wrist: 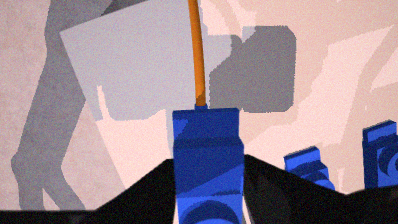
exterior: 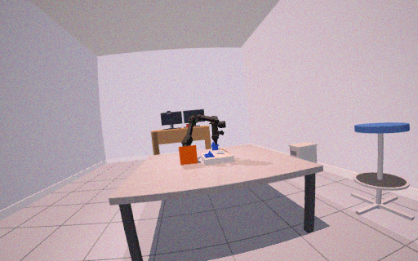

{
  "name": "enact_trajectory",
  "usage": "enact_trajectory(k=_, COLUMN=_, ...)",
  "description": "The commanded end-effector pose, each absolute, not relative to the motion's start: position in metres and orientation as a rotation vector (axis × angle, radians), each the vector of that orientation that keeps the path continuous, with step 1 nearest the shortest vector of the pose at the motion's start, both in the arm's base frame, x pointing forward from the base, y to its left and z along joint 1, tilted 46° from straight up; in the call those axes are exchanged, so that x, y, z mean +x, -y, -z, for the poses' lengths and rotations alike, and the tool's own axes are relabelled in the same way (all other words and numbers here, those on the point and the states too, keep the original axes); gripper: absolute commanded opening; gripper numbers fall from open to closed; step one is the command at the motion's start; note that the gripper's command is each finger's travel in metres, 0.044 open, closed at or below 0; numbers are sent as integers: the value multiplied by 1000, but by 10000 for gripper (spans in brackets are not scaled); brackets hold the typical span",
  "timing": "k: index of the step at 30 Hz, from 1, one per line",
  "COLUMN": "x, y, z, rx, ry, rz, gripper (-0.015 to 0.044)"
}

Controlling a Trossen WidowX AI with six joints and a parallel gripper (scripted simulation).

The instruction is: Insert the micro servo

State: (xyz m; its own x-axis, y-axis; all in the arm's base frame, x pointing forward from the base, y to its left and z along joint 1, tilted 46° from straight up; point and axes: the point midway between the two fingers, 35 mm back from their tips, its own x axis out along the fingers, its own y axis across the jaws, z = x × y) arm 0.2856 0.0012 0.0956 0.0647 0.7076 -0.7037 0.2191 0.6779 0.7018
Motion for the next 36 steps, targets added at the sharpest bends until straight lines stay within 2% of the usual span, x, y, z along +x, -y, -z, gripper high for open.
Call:
enact_trajectory(k=1, x=285, y=-2, z=-97, rx=920, ry=-1541, rz=-335, gripper=0)
enact_trajectory(k=36, x=285, y=-2, z=-97, rx=1814, ry=-1697, rz=698, gripper=0)
